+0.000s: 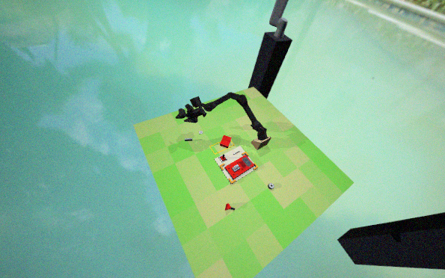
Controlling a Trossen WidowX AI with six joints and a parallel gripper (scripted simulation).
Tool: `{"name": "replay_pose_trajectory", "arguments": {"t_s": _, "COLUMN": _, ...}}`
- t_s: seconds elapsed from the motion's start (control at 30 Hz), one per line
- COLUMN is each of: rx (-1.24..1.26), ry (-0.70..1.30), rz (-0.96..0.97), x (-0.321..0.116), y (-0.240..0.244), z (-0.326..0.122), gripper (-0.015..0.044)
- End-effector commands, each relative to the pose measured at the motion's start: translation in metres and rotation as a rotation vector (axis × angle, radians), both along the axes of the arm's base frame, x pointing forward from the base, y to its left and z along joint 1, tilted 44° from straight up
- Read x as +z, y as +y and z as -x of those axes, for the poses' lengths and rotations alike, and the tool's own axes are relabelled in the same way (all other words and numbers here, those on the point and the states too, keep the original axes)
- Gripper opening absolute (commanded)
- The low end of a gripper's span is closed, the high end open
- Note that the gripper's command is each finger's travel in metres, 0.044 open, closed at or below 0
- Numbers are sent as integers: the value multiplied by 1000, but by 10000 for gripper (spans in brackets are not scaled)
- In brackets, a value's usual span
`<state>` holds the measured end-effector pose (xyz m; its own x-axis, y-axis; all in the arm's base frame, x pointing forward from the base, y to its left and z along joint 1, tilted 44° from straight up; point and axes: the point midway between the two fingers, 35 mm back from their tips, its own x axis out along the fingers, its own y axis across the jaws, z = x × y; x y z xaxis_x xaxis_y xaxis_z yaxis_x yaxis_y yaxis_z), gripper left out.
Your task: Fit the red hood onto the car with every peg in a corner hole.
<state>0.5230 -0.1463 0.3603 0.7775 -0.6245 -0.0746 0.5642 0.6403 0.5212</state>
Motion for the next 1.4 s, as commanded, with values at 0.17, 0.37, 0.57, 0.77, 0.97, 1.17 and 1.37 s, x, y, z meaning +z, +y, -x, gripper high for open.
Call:
{"name": "replay_pose_trajectory", "arguments": {"t_s": 0.17, "rx": 130, "ry": 667, "rz": 252, "x": -98, "y": 50, "z": 43, "gripper": 440}}
{"name": "replay_pose_trajectory", "arguments": {"t_s": 0.37, "rx": 284, "ry": 1109, "rz": 459, "x": -155, "y": 77, "z": 96, "gripper": 440}}
{"name": "replay_pose_trajectory", "arguments": {"t_s": 0.57, "rx": 464, "ry": 1491, "rz": 665, "x": -192, "y": 93, "z": 154, "gripper": 440}}
{"name": "replay_pose_trajectory", "arguments": {"t_s": 0.77, "rx": 740, "ry": 1936, "rz": 935, "x": -216, "y": 104, "z": 226, "gripper": 440}}
{"name": "replay_pose_trajectory", "arguments": {"t_s": 0.97, "rx": 871, "ry": 2113, "rz": 1050, "x": -221, "y": 105, "z": 256, "gripper": 440}}
{"name": "replay_pose_trajectory", "arguments": {"t_s": 1.17, "rx": 871, "ry": 2113, "rz": 1050, "x": -222, "y": 106, "z": 256, "gripper": 440}}
{"name": "replay_pose_trajectory", "arguments": {"t_s": 1.37, "rx": 872, "ry": 2112, "rz": 1050, "x": -225, "y": 103, "z": 255, "gripper": 440}}
